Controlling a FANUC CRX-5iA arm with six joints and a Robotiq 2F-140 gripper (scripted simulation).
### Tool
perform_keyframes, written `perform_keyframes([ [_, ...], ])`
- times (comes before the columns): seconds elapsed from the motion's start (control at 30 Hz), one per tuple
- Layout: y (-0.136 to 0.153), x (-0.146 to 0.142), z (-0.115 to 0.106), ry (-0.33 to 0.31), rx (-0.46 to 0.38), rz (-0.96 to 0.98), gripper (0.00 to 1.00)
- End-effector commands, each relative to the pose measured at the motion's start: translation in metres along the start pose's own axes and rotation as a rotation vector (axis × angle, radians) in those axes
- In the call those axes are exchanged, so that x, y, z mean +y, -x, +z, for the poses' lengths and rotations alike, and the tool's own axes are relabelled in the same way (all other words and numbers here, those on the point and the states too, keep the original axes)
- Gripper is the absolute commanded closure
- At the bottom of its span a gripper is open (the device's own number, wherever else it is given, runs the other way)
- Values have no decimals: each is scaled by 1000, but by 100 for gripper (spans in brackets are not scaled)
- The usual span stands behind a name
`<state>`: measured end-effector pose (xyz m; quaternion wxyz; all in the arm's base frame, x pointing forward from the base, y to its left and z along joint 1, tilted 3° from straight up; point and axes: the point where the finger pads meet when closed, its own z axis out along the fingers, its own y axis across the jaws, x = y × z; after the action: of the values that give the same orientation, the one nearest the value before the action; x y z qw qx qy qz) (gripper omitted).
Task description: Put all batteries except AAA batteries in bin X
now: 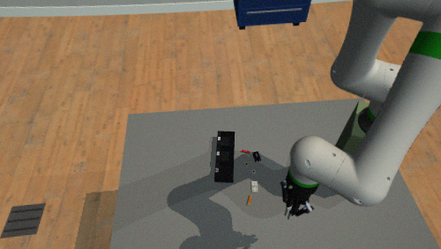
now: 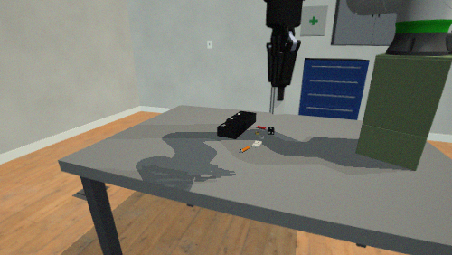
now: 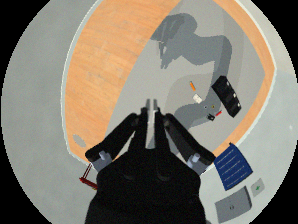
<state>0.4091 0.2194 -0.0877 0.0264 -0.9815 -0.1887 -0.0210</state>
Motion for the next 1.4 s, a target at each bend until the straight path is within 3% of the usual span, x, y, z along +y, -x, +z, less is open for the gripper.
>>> perform_keyframes([
  [0.0,-3,26,0,0,0,39,95],
  [0.17,-3,59,0,3,-1,108,95],
  [0.23,-3,59,0,3,-1,108,95],
  [0.4,0,101,0,6,-1,177,95],
  [0.47,0,101,0,6,-1,177,95],
  [0.6,5,134,-1,8,-1,247,95],
  [0.8,9,155,-1,10,-1,316,95],
  [1.23,39,242,-3,13,-1,454,95],
  [1.37,41,246,-3,13,-1,454,95],
])
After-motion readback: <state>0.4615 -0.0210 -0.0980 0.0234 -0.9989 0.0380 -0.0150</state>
